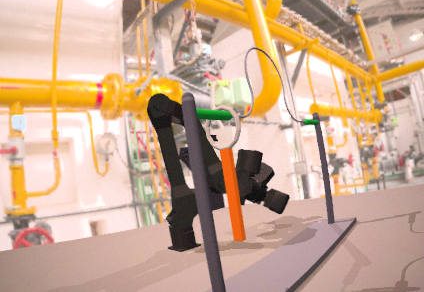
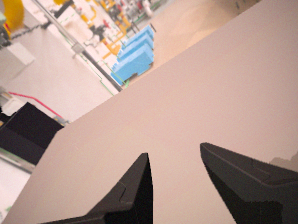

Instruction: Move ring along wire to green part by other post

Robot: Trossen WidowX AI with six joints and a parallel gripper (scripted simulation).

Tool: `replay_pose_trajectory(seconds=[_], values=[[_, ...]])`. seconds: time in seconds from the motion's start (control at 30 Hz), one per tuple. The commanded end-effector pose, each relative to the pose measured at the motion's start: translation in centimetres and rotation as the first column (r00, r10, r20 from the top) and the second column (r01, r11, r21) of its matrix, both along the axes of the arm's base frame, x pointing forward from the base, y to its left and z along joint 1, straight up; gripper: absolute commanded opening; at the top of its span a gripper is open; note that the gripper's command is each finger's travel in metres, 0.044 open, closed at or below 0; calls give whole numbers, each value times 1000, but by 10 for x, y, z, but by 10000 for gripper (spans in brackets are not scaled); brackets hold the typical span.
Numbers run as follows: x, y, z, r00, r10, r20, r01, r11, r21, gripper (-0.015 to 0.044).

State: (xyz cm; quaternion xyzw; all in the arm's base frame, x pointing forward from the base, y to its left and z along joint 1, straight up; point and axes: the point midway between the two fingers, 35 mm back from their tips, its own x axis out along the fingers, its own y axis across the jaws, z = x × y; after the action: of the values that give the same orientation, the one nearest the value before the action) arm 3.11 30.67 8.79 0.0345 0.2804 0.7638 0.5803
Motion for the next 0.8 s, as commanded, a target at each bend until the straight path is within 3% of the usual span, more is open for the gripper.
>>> replay_pose_trajectory(seconds=[0.0, 0.77], values=[[34, -6, -1, 996, -89, 22, 88, 996, 21, 160], [191, -106, -8, 814, -564, 135, 552, 825, 123, 160]])
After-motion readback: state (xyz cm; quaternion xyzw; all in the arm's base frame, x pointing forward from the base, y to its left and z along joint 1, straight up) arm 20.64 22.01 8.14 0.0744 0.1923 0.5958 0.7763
